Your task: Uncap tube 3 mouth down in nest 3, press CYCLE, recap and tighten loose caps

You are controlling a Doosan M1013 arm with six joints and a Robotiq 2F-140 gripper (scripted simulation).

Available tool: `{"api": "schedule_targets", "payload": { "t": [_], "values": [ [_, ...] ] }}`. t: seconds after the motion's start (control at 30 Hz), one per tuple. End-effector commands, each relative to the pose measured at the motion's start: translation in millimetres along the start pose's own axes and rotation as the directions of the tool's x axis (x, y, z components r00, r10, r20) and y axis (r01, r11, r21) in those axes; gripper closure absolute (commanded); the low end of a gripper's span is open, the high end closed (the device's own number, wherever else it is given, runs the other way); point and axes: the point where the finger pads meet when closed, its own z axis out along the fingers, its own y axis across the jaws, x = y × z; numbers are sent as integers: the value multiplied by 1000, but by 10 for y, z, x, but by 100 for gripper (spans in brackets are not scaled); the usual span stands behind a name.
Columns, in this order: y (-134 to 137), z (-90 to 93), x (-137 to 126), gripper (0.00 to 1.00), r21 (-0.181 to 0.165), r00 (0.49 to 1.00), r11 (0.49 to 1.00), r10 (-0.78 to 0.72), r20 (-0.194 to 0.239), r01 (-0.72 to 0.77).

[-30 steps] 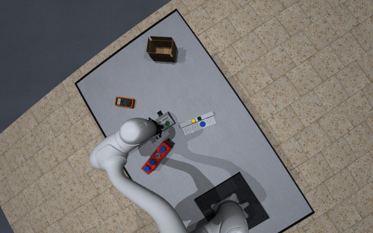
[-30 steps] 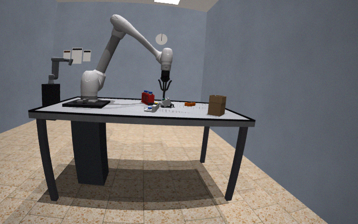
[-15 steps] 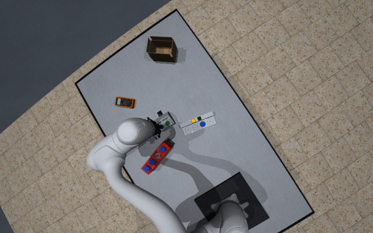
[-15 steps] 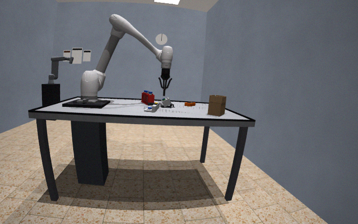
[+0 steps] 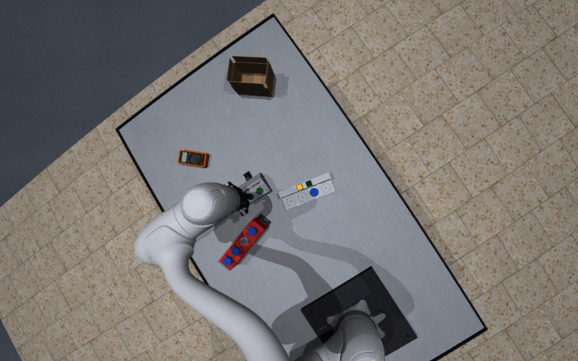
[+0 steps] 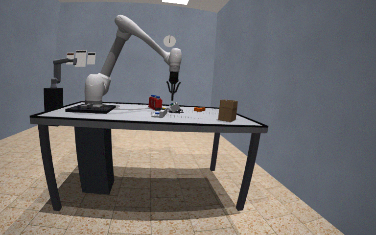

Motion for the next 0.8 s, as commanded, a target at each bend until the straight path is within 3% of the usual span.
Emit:
{"api": "schedule_targets", "payload": {
  "t": [0.0,0.57,0.6,0.77],
  "values": [
    [-12,-28,1,90,3,1000,1000,0,1,0],
    [-12,-28,1,90,3,1000,1000,0,1,0],
    [-83,-19,-102,0,9,996,996,-86,2,86],
    [-217,24,-446,0,-1,894,894,-448,-1,448]
  ]
}}
